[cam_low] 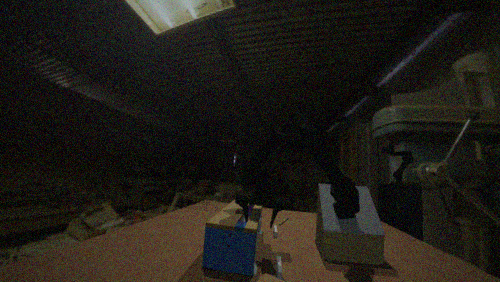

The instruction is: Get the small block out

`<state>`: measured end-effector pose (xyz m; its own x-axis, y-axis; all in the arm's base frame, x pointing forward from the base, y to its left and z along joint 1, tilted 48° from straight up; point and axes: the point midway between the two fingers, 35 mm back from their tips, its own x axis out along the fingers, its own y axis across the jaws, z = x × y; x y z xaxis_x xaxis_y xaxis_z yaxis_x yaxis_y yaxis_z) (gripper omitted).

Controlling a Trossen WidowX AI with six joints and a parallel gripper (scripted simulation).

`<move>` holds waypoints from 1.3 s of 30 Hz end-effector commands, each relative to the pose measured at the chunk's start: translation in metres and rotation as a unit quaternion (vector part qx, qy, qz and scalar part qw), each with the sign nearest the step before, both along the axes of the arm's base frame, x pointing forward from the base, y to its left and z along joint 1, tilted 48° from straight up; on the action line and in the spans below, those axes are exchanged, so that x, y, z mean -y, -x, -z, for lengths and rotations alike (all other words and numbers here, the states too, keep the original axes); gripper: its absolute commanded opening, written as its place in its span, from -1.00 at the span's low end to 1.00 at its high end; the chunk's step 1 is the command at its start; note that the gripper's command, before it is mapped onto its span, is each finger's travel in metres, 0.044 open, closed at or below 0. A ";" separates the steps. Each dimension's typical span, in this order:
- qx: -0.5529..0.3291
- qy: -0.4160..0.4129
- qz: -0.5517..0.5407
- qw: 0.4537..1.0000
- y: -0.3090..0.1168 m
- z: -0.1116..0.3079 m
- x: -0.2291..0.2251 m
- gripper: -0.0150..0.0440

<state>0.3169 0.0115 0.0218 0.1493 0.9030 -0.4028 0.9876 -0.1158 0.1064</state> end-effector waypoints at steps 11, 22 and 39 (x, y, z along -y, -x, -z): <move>-0.003 -0.004 -0.001 1.000 0.001 -0.015 -0.017 0.86; -0.003 -0.005 -0.001 1.000 0.001 -0.026 -0.027 0.86; -0.003 -0.005 -0.001 1.000 0.000 -0.043 -0.043 0.86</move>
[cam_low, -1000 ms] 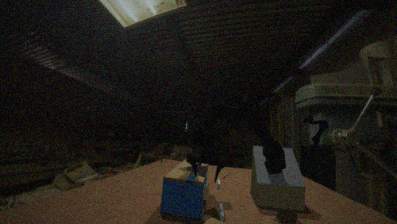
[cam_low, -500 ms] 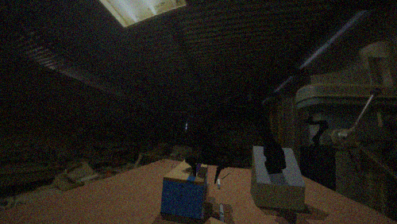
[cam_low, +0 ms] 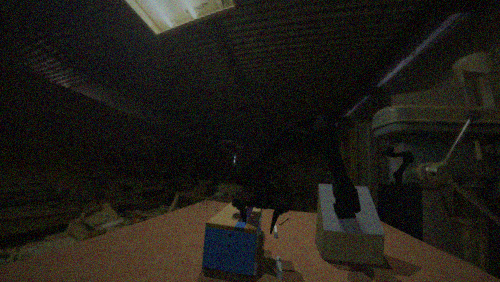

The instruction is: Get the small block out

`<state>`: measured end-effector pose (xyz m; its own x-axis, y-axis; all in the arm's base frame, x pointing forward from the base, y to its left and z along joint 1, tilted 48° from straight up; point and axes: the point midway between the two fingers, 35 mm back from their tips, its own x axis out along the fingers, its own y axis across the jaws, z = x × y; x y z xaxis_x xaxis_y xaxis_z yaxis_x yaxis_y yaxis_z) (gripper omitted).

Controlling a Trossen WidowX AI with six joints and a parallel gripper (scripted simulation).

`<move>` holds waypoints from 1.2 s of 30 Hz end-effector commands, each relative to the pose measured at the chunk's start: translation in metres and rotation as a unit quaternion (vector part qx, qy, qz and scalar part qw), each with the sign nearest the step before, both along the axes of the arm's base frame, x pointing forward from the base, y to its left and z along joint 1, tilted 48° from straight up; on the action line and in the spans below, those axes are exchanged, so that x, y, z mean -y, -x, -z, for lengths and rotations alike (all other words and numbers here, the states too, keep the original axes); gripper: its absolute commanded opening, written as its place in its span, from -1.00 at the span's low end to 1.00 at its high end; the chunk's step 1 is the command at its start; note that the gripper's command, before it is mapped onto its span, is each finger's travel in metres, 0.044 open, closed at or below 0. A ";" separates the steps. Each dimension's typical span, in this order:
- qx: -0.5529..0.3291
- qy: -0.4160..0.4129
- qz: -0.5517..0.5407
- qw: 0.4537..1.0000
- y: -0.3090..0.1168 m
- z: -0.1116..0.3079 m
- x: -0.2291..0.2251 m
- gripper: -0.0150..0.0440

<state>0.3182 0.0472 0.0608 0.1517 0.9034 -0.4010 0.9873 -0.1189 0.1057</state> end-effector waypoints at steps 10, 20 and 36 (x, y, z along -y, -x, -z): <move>-0.002 -0.004 -0.002 1.000 0.001 -0.014 -0.016 0.86; -0.002 -0.003 -0.002 1.000 0.001 -0.021 -0.015 0.86; 0.009 0.001 0.001 1.000 0.008 -0.056 0.026 0.78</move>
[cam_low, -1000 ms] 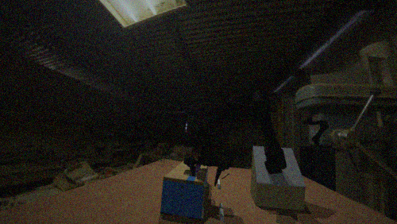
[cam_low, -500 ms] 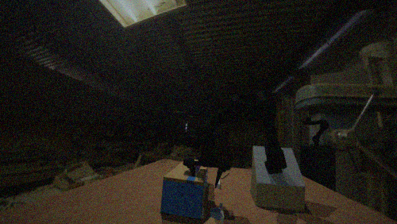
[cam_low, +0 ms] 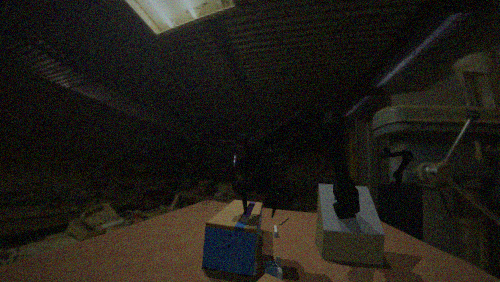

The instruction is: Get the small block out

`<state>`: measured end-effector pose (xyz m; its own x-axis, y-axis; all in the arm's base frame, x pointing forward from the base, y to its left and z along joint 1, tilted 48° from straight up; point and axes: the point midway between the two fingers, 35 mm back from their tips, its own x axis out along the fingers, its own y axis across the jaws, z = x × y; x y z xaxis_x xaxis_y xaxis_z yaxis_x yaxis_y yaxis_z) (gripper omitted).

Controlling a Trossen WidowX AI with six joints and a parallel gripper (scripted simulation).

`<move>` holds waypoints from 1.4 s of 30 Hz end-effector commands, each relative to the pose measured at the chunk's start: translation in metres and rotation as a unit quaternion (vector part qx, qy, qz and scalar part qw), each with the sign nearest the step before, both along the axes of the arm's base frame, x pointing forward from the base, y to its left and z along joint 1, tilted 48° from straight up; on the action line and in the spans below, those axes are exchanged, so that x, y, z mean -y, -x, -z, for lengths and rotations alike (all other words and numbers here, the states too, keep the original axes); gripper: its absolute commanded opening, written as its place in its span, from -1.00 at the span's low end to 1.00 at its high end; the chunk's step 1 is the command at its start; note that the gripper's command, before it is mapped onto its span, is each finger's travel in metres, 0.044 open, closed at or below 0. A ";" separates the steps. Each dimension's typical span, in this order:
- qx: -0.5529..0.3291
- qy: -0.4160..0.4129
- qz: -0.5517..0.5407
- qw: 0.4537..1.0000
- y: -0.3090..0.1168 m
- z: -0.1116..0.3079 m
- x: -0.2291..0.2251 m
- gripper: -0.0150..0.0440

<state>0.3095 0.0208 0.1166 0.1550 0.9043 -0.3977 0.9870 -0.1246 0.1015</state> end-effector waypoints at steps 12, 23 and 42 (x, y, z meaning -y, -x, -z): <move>0.580 0.183 -0.280 0.743 0.015 -0.018 -0.015 0.47; 0.776 0.252 -0.425 0.393 0.025 -0.028 -0.024 0.47; 0.796 0.260 -0.527 -0.147 0.036 -0.040 -0.032 0.47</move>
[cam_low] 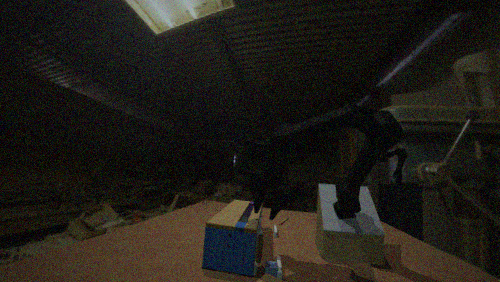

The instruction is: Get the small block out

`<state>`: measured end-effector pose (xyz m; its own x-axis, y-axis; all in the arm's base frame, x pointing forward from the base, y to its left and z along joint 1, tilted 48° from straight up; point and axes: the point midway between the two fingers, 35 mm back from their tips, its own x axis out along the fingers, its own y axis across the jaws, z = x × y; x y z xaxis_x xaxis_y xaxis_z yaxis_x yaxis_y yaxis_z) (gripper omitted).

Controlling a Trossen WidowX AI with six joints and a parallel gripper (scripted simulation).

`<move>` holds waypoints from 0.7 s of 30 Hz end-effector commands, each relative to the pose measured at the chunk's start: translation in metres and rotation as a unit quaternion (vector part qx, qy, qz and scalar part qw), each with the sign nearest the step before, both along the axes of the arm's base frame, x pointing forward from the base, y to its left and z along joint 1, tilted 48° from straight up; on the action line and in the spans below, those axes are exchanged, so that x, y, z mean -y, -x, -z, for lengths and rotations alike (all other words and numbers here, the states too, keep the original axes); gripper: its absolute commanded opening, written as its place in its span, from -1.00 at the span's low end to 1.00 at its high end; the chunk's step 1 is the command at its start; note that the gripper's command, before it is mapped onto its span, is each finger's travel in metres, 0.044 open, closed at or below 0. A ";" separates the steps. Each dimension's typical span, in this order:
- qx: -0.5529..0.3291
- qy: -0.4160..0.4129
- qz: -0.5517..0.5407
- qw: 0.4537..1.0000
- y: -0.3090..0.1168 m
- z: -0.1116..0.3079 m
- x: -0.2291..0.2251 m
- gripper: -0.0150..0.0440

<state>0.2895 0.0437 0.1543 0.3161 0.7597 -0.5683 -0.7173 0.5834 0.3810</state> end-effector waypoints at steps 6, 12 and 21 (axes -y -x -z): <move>0.465 0.267 -0.318 0.782 0.018 -0.006 -0.011 0.47; 0.553 0.327 -0.385 0.663 0.021 -0.011 -0.013 0.47; 0.643 0.398 -0.467 0.458 0.025 -0.017 -0.016 0.47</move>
